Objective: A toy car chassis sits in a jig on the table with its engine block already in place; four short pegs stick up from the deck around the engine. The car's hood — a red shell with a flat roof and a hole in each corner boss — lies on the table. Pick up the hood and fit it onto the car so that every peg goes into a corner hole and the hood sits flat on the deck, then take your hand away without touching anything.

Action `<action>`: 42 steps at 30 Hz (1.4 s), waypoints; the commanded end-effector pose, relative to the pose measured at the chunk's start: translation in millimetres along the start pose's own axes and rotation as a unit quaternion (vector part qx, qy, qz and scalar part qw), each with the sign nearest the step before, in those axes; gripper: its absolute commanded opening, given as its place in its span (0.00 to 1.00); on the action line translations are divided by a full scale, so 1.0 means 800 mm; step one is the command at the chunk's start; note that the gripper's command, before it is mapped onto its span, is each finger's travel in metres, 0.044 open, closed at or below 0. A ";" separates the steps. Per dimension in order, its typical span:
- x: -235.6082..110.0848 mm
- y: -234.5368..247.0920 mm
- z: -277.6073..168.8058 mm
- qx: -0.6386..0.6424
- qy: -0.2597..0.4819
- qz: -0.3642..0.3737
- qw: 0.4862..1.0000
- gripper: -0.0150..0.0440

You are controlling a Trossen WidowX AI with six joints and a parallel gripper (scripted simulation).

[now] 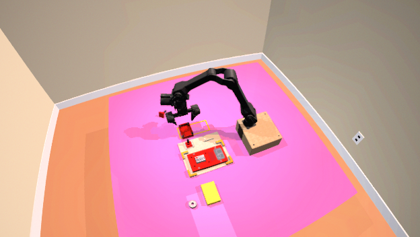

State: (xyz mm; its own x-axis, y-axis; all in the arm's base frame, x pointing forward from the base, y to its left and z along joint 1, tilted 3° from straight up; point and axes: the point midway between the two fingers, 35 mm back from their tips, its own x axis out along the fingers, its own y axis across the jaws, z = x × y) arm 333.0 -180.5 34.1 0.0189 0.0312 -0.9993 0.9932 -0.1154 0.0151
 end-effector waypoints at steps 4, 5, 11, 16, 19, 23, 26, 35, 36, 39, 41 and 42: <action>0.006 0.001 -0.001 0.002 0.002 0.001 1.000 1.00; 0.007 0.001 -0.001 0.002 0.002 0.001 1.000 1.00; 0.012 0.001 -0.001 0.002 0.002 0.001 1.000 1.00; 0.017 0.001 -0.001 0.002 0.002 0.001 1.000 1.00; 0.019 0.001 -0.001 0.002 0.002 0.001 1.000 1.00; 0.023 0.001 -0.001 0.002 0.002 0.001 1.000 1.00; 0.025 0.001 -0.001 0.002 0.002 0.001 1.000 1.00; 0.033 0.001 -0.001 0.002 0.002 0.001 1.000 1.00; 0.034 0.001 -0.001 0.002 0.002 0.001 1.000 1.00; 0.037 0.001 -0.001 0.002 0.002 0.001 1.000 1.00; 0.038 0.001 -0.001 0.002 0.002 0.001 1.000 1.00; 0.039 0.001 -0.001 0.002 0.002 0.001 1.000 1.00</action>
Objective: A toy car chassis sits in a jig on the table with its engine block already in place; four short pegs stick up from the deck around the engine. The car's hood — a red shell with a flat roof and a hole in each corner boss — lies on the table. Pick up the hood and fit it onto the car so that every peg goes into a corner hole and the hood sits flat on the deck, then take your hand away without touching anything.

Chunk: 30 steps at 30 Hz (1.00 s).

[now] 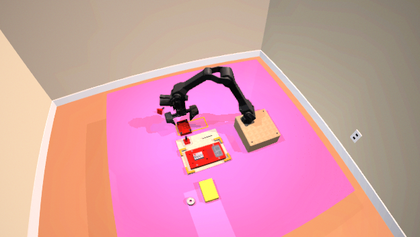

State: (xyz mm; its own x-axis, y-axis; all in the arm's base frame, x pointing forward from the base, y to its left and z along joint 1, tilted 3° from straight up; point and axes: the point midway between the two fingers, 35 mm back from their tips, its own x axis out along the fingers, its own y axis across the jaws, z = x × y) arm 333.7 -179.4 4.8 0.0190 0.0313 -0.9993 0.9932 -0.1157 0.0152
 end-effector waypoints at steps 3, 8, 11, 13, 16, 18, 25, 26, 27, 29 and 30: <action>0.005 0.000 -0.001 0.002 0.002 0.001 1.000 1.00; 0.010 0.000 -0.001 0.002 0.002 0.001 1.000 1.00; 0.012 0.000 -0.002 0.002 0.002 0.001 1.000 1.00; 0.014 -0.001 -0.002 0.002 0.002 0.001 1.000 1.00; 0.016 -0.001 -0.002 0.002 0.002 0.001 1.000 1.00; 0.018 -0.001 -0.002 0.002 0.002 0.001 1.000 1.00; 0.024 -0.002 -0.003 0.002 0.002 0.001 1.000 1.00; 0.025 -0.002 -0.003 0.002 0.002 0.001 1.000 1.00; 0.026 -0.002 -0.003 0.002 0.002 0.001 1.000 1.00; 0.028 -0.003 -0.003 0.002 0.002 0.001 1.000 1.00; 0.028 -0.003 -0.003 0.002 0.002 0.001 1.000 1.00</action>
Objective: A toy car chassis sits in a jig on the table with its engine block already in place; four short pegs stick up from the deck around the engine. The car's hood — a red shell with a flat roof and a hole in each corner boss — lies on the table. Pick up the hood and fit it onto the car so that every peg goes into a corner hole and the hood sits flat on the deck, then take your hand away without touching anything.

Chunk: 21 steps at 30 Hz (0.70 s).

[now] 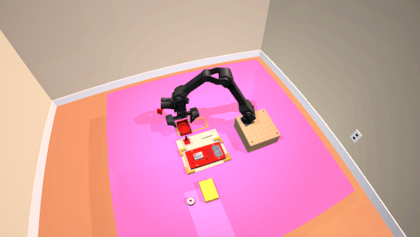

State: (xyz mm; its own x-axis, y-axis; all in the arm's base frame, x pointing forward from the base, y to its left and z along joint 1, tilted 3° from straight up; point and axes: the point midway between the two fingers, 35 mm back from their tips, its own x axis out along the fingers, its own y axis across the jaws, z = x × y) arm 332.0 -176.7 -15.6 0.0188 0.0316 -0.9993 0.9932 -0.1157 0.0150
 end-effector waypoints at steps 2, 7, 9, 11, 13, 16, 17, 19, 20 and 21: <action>0.003 0.000 -0.001 0.002 0.002 0.001 1.000 1.00; 0.005 0.000 -0.001 0.002 0.002 0.001 1.000 1.00; 0.007 0.000 -0.001 0.002 0.002 0.001 1.000 1.00; 0.008 0.000 -0.001 0.002 0.002 0.001 1.000 1.00; 0.009 0.000 -0.001 0.002 0.002 0.001 1.000 1.00; 0.011 0.000 -0.001 0.002 0.002 0.001 1.000 1.00; 0.011 0.000 -0.001 0.002 0.002 0.001 1.000 1.00; 0.013 0.000 -0.001 0.002 0.002 0.001 1.000 1.00; 0.013 0.000 -0.001 0.002 0.002 0.001 1.000 1.00; 0.014 0.000 -0.001 0.002 0.002 0.001 1.000 1.00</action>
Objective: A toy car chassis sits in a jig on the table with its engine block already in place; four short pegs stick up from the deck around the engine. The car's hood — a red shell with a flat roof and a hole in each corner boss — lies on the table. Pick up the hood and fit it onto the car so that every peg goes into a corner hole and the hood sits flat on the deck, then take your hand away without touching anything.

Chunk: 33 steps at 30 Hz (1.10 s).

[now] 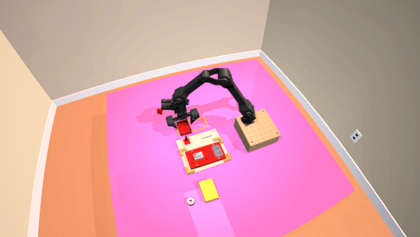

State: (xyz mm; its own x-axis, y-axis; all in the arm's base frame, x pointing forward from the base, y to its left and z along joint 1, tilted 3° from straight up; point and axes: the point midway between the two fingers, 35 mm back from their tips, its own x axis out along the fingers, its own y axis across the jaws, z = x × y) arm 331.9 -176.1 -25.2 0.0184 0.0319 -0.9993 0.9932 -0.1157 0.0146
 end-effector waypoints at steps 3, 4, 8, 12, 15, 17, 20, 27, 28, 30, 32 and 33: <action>0.004 0.001 -0.001 0.002 0.002 0.001 1.000 1.00; 0.004 0.001 -0.001 0.002 0.002 0.001 1.000 1.00; 0.007 0.001 -0.001 0.002 0.002 0.001 1.000 1.00; 0.009 0.000 -0.001 0.002 0.002 0.001 1.000 1.00; 0.011 0.000 -0.001 0.002 0.002 0.001 1.000 1.00; 0.012 0.000 -0.001 0.002 0.002 0.001 1.000 1.00; 0.014 0.000 -0.001 0.002 0.002 0.001 1.000 1.00; 0.013 0.000 0.000 0.000 0.000 0.000 1.000 0.81; 0.013 0.000 0.000 0.000 0.000 0.000 1.000 0.80; 0.013 0.000 0.000 0.000 0.000 0.000 1.000 0.78; 0.013 0.000 0.000 0.000 0.000 0.000 1.000 0.75; 0.013 0.000 0.000 0.000 0.000 0.000 1.000 0.74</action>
State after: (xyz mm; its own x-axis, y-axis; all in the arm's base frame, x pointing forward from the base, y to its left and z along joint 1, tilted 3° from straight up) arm 331.8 -175.5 -36.4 0.0181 0.0323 -0.9993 0.9932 -0.1158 0.0142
